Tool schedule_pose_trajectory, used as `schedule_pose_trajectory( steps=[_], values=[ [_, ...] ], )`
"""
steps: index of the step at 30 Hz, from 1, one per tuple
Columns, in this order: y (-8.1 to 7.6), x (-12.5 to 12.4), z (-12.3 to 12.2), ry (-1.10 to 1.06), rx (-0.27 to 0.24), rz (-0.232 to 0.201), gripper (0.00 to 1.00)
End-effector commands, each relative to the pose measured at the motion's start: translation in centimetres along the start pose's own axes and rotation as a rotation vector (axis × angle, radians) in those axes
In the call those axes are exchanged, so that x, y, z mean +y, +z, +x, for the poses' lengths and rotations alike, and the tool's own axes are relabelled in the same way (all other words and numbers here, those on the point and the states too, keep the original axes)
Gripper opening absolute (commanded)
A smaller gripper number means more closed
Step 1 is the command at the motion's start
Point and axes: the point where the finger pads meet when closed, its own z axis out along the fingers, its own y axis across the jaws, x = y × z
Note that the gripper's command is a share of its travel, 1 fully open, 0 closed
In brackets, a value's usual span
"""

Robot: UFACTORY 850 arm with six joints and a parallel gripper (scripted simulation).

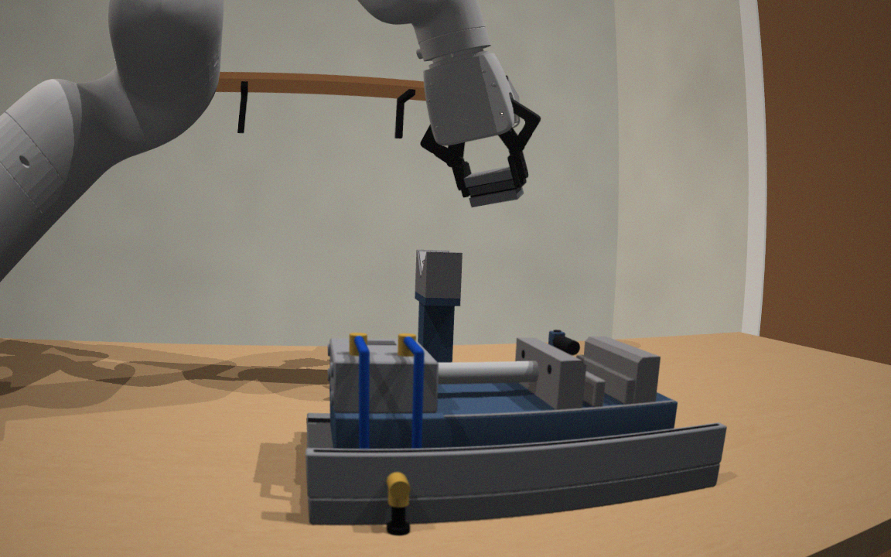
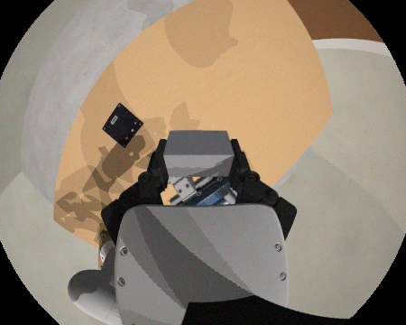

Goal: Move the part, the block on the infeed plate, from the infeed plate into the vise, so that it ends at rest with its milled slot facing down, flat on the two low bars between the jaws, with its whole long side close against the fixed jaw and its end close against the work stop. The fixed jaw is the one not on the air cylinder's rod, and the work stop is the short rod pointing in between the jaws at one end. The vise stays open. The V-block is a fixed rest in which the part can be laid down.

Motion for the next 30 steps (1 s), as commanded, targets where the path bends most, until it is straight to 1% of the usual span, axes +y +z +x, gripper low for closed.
schedule_pose_trajectory(
  steps=[1, 2, 10, 17, 19, 30],
  values=[
    [-0.3, -0.1, -1.1, -0.107, -0.029, 0.04, 0.0],
    [-0.3, -0.1, -1.1, -0.107, -0.029, 0.04, 0.0],
    [-0.9, -0.6, -4.0, -0.292, -0.102, 0.107, 0.0],
    [-1.7, -1.0, -6.2, -0.414, -0.155, 0.165, 0.0],
    [-1.7, -1.0, -6.2, -0.414, -0.155, 0.165, 0.0],
    [-2.7, -1.4, -8.7, -0.534, -0.213, 0.238, 0.0]
  ],
)
